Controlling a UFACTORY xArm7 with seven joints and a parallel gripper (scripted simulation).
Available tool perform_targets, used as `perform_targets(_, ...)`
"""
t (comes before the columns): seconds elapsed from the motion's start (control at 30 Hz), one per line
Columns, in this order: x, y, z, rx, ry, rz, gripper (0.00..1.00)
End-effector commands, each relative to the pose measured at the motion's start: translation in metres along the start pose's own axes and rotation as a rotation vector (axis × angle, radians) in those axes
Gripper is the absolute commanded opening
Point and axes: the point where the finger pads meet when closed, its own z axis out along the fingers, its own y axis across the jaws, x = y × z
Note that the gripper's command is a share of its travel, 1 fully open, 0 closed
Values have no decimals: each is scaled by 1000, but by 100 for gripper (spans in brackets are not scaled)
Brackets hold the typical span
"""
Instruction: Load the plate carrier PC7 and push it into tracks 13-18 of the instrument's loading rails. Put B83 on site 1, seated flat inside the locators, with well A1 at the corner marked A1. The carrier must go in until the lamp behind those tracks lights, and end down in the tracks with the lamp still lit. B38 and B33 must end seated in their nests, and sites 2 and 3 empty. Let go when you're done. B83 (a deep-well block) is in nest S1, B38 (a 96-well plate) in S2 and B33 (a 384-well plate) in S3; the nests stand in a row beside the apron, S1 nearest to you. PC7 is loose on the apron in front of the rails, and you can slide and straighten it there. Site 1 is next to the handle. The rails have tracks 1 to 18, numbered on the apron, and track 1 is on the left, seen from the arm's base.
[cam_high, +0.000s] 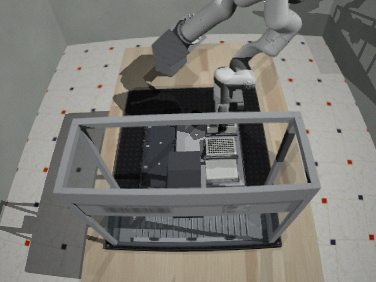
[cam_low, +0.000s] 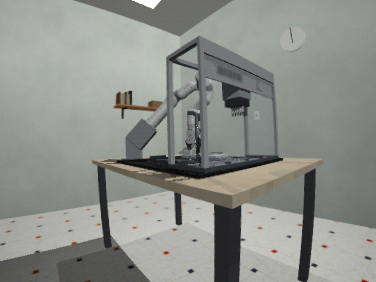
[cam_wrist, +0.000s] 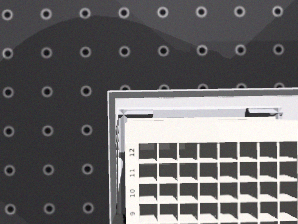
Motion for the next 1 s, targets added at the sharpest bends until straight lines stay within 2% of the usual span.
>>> perform_targets(0.0,-1,1,-2,-2,0,2,0)
perform_targets(0.97,0,1,-20,-2,0,1,0)
